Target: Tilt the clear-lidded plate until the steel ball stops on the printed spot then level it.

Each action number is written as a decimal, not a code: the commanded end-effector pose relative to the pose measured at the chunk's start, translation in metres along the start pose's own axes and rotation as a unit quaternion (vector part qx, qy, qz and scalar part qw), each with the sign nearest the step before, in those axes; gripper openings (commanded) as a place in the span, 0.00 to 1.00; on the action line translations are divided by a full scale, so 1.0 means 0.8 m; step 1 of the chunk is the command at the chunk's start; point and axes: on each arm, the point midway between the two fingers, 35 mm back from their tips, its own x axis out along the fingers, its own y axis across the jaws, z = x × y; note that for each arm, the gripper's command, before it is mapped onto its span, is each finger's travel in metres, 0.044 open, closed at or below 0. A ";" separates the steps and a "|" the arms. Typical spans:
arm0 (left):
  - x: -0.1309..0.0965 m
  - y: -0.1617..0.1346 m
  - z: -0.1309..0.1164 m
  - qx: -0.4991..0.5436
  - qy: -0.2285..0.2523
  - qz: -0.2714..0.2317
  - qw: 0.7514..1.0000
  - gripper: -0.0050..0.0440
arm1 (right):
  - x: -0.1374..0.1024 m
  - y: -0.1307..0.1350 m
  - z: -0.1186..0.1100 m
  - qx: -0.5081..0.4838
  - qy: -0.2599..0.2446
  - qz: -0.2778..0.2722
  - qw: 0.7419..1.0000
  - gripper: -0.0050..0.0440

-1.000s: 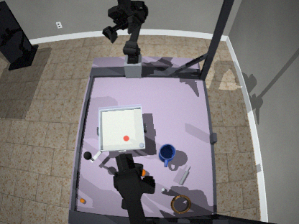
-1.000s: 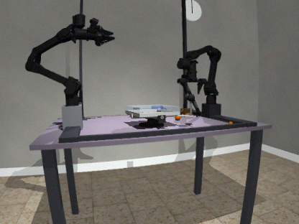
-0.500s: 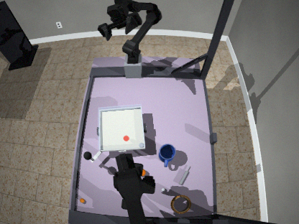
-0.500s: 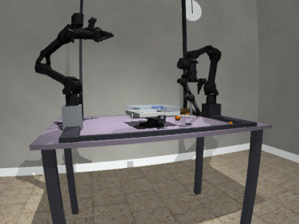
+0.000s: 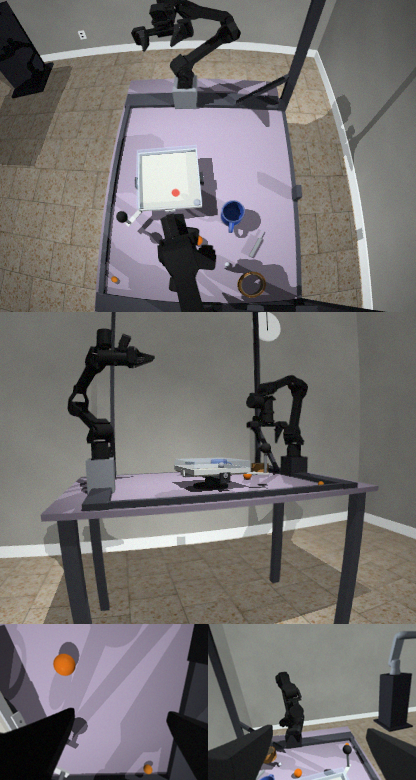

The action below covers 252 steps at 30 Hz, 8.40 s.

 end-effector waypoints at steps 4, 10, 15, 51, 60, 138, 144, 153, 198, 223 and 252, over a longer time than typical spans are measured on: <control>-0.007 0.004 -0.001 0.000 0.004 0.012 1.000 0.92 | -0.011 0.003 0.009 -0.054 -0.004 0.015 0.998 0.92; -0.007 0.004 -0.001 0.000 0.004 0.012 1.000 0.92 | -0.017 0.001 0.009 -0.085 -0.004 0.014 0.996 0.92; -0.007 0.004 -0.002 0.000 0.004 0.012 1.000 0.92 | -0.017 0.001 0.009 -0.085 -0.004 0.014 0.996 0.92; -0.043 0.126 -0.192 0.197 -0.003 0.017 0.980 0.92 | -0.017 0.001 0.009 -0.085 -0.004 0.014 0.996 0.92; -0.026 0.139 -0.271 0.266 -0.004 0.019 0.964 0.92 | -0.017 0.001 0.009 -0.085 -0.004 0.014 0.996 0.92; -0.003 0.140 -0.287 0.284 -0.009 0.016 0.959 0.65 | -0.017 0.001 0.009 -0.085 -0.004 0.014 0.996 0.92; 0.002 0.141 -0.287 0.283 -0.009 0.016 0.959 0.65 | -0.017 0.001 0.009 -0.085 -0.004 0.014 0.996 0.92; 0.009 0.142 -0.287 0.283 -0.010 0.015 0.959 0.65 | -0.017 0.001 0.009 -0.085 -0.004 0.014 0.996 0.92; 0.013 0.143 -0.287 0.282 -0.008 0.016 0.959 0.65 | -0.017 0.001 0.009 -0.085 -0.004 0.014 0.996 0.92; 0.015 0.143 -0.287 0.282 -0.008 0.016 0.959 0.65 | -0.017 0.001 0.009 -0.085 -0.004 0.014 0.996 0.92; 0.049 0.143 -0.285 0.283 -0.010 0.015 0.959 0.65 | -0.017 0.001 0.009 -0.085 -0.004 0.014 0.996 0.92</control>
